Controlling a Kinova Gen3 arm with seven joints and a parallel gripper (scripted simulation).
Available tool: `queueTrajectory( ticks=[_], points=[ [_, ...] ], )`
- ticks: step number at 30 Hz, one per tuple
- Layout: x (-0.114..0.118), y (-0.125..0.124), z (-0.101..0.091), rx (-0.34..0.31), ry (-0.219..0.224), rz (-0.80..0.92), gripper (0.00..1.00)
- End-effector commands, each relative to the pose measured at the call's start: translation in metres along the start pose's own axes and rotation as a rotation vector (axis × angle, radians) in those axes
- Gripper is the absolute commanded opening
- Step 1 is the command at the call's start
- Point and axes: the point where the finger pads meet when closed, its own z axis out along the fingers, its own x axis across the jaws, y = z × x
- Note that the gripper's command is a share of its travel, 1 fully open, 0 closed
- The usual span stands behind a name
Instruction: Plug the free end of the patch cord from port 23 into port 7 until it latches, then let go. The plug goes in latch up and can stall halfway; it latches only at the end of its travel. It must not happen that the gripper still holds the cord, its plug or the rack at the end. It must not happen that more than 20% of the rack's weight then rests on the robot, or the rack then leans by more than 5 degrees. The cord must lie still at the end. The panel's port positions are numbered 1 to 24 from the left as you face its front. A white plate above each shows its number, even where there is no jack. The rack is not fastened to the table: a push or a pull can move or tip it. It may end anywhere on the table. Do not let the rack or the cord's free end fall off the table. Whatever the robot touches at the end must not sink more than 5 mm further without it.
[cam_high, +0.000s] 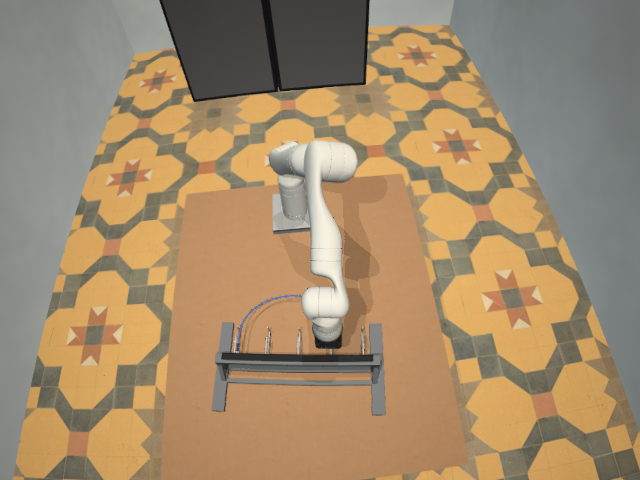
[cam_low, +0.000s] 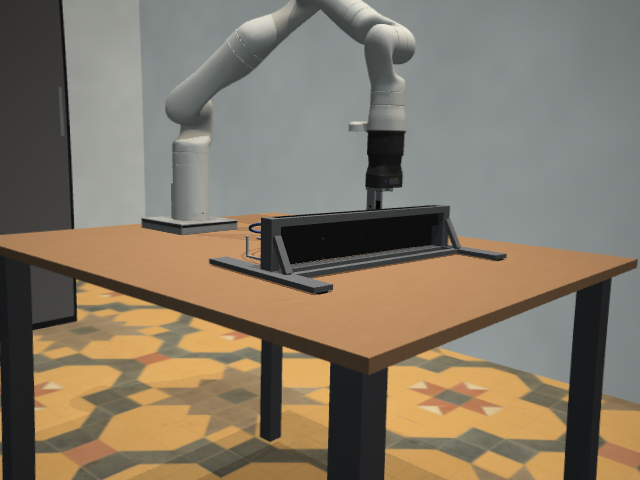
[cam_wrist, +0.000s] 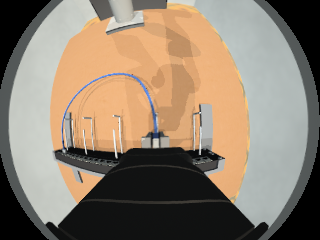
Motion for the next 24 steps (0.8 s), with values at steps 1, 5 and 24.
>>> queueTrajectory(
  ticks=[1,5,24],
  points=[
    [0.0015,-0.001,-0.0002,0.006,0.005,-0.007,0.0],
    [0.0014,-0.0011,-0.0003,0.006,0.004,-0.01,0.0],
    [0.0001,-0.0011,-0.0006,0.006,0.001,-0.02,0.0]
  ],
)
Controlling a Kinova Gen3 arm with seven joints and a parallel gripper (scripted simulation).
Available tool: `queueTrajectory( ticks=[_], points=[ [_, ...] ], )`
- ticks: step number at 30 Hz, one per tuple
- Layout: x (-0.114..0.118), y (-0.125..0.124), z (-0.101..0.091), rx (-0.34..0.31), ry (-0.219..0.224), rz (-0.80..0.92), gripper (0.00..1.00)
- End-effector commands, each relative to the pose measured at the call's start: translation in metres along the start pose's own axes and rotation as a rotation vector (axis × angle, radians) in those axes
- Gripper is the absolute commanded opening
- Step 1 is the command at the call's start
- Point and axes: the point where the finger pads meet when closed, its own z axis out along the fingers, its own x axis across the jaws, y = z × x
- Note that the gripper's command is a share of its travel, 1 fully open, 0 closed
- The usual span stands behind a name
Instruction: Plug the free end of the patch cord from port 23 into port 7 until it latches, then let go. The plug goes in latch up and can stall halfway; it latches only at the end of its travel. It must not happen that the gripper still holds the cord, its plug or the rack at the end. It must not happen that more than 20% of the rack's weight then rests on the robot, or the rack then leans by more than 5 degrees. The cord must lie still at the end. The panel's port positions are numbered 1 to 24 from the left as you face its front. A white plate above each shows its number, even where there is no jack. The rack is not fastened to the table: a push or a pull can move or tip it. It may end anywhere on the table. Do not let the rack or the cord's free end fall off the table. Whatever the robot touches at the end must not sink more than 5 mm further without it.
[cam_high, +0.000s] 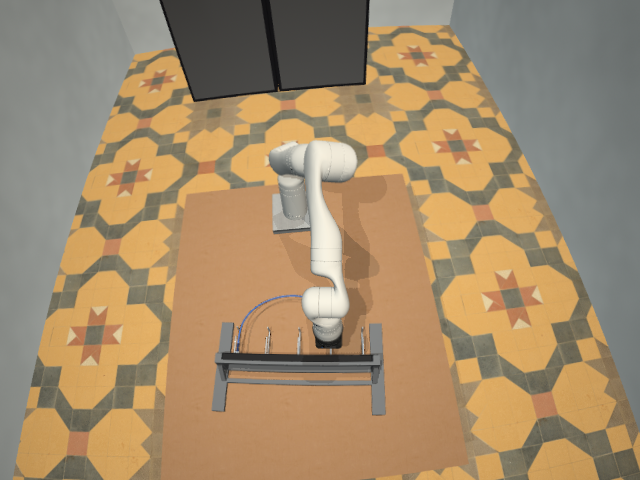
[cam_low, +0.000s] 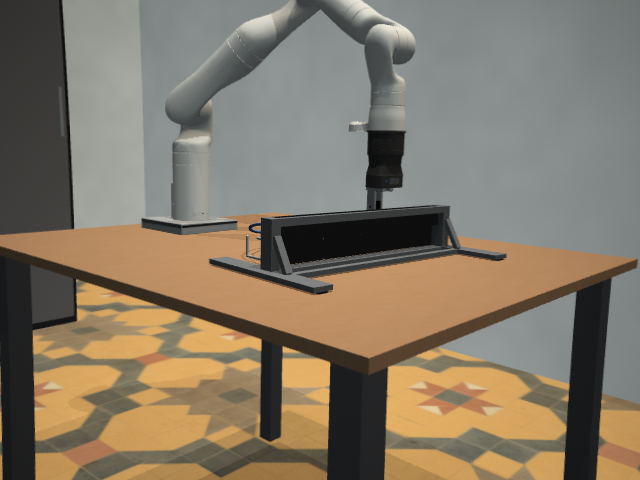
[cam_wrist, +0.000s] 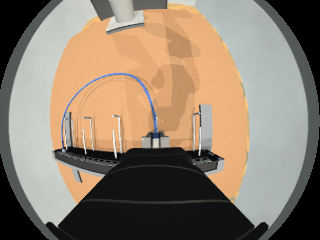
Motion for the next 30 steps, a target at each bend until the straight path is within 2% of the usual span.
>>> queueTrajectory(
  ticks=[1,22,30],
  points=[
    [-0.001,-0.001,-0.001,0.005,-0.001,-0.015,0.0],
    [-0.002,0.002,0.0,0.008,-0.007,-0.019,0.0],
    [-0.003,0.013,0.001,0.014,-0.008,-0.019,0.0]
  ],
)
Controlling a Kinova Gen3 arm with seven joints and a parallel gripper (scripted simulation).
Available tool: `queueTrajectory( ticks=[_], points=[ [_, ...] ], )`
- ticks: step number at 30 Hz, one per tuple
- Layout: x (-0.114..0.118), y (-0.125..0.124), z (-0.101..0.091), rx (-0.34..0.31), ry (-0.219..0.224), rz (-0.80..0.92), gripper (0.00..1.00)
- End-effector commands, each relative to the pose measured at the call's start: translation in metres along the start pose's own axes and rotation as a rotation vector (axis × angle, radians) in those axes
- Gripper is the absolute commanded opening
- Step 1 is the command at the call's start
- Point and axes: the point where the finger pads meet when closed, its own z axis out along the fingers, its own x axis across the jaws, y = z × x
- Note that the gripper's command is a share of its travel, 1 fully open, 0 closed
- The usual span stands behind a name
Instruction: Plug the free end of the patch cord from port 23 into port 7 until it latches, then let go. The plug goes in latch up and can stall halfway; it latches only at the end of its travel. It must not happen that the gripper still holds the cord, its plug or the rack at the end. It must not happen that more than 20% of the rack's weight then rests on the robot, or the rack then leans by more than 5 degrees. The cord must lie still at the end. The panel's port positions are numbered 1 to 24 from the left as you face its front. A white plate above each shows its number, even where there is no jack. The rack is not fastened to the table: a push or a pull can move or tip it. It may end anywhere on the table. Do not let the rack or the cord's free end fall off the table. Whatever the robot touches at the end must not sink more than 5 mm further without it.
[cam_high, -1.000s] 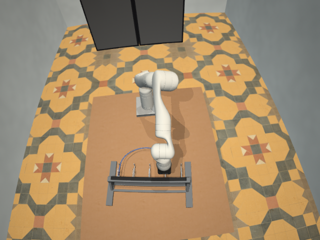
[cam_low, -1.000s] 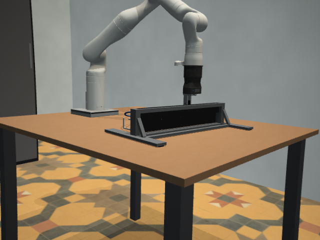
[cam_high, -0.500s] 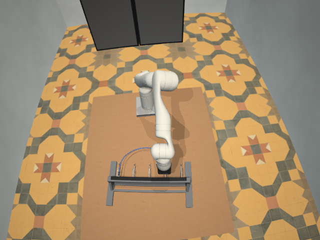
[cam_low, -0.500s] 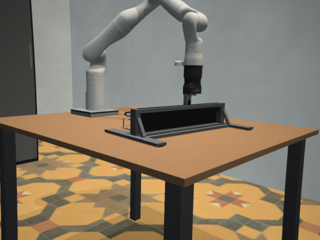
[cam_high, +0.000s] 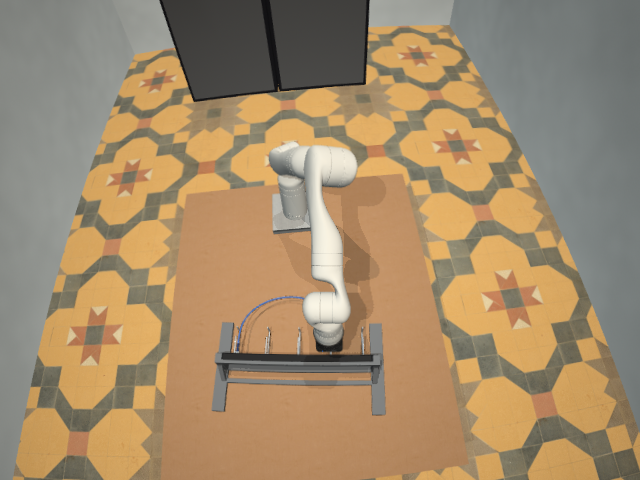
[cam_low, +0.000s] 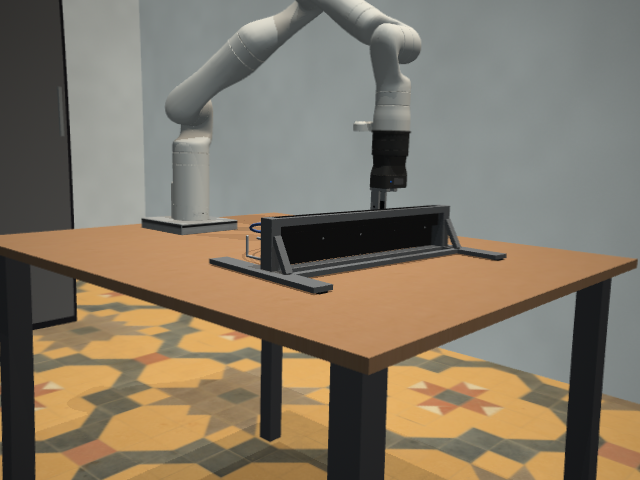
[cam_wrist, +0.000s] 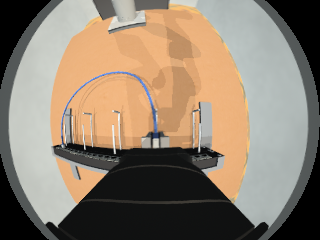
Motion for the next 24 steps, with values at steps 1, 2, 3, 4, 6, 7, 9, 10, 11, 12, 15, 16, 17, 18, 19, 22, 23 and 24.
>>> queueTrajectory(
  ticks=[1,2,3,4,6,7,9,10,11,12,15,16,17,18,19,22,23,24],
  points=[
    [-0.004,0.005,0.001,0.006,-0.005,-0.006,0.0],
    [-0.004,0.006,0.001,0.005,-0.005,-0.006,0.0],
    [-0.004,0.008,0.001,0.004,-0.005,-0.006,0.0],
    [-0.004,0.009,0.001,0.003,-0.005,-0.006,0.0],
    [-0.004,0.012,0.0,0.001,-0.004,-0.006,0.0],
    [-0.004,0.013,0.0,-0.001,-0.004,-0.006,0.0],
    [-0.004,0.013,0.0,-0.001,-0.004,-0.006,0.0],
    [-0.004,0.015,-0.001,-0.007,-0.003,-0.006,0.0],
    [-0.004,0.015,-0.001,-0.005,-0.003,-0.006,0.0],
    [-0.004,0.015,-0.001,-0.004,-0.003,-0.006,0.0],
    [-0.004,0.016,-0.001,-0.006,-0.003,-0.006,0.0],
    [-0.004,0.016,-0.001,-0.006,-0.003,-0.006,0.0],
    [-0.004,0.016,-0.001,-0.005,-0.003,-0.005,0.0],
    [-0.004,0.016,-0.001,-0.005,-0.003,-0.004,0.0],
    [-0.004,0.016,-0.001,-0.005,-0.003,-0.003,0.0],
    [-0.005,0.016,-0.001,-0.006,-0.004,-0.001,0.0],
    [-0.005,0.016,-0.001,-0.006,-0.004,0.0,0.0],
    [-0.005,0.016,-0.001,-0.006,-0.004,0.0,0.0]
  ],
)
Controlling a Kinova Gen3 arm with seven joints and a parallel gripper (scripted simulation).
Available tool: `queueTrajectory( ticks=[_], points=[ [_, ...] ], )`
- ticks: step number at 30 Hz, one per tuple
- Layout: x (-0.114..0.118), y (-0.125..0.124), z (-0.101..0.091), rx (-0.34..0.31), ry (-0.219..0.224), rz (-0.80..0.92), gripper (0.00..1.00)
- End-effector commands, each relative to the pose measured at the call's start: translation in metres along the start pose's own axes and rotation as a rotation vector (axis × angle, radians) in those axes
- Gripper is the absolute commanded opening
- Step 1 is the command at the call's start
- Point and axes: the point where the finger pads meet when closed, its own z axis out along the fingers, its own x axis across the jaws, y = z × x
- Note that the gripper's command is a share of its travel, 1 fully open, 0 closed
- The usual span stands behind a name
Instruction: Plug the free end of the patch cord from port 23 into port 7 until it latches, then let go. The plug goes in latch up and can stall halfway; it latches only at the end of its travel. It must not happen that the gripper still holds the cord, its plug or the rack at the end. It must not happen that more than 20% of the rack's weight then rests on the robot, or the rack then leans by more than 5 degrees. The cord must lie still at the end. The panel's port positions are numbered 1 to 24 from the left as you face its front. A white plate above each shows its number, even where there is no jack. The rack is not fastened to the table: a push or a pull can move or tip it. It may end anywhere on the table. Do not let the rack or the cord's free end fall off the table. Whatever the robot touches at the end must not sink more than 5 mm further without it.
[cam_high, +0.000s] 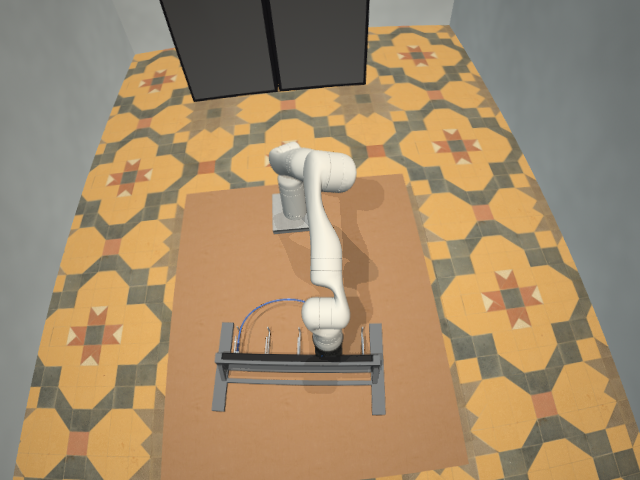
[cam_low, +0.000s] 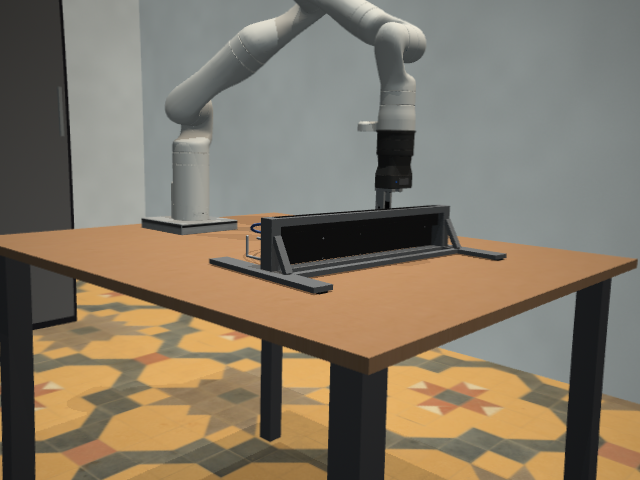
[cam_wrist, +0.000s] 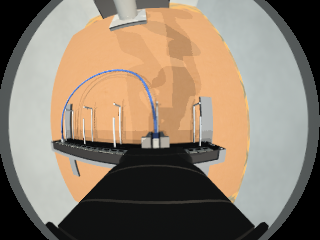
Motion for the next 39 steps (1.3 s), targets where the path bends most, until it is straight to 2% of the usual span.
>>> queueTrajectory(
  ticks=[1,39],
  points=[
    [-0.003,0.0003,-0.0005,0.003,-0.003,0.003,0.0],
    [-0.004,0.0013,-0.0006,-0.001,-0.004,0.022,0.0]
  ],
)
